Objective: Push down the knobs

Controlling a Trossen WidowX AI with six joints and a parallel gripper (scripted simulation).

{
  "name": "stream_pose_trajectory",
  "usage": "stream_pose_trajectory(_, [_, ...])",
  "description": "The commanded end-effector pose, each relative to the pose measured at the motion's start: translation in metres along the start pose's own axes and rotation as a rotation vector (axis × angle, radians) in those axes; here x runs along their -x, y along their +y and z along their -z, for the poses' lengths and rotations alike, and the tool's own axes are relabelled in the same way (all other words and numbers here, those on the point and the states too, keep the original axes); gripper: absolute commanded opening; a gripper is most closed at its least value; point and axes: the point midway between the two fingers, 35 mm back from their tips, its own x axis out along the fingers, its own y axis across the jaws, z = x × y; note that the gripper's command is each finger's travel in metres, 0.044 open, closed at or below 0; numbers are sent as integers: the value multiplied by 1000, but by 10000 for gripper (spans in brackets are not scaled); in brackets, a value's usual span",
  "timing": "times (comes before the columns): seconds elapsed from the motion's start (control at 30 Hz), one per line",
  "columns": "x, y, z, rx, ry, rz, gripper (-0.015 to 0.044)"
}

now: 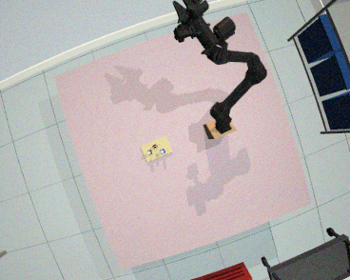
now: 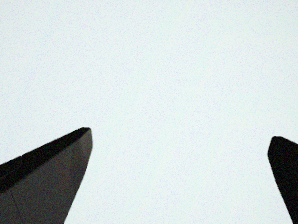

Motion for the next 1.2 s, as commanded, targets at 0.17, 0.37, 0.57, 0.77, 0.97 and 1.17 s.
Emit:
stream_pose_trajectory(0.17, [-3, -2, -39, -72, -117, 7, 243])
stream_pose_trajectory(0.37, [-6, 3, -82, -206, -232, -43, 85])
stream_pose_trajectory(0.57, [-3, 11, -135, -308, -362, -108, 0])
stream_pose_trajectory(0.77, [4, 22, -182, -441, -469, -214, 0])
stream_pose_trajectory(0.97, [15, 33, -224, -581, -548, -346, 0])
stream_pose_trajectory(1.17, [38, 49, -277, -675, -629, -509, 0])
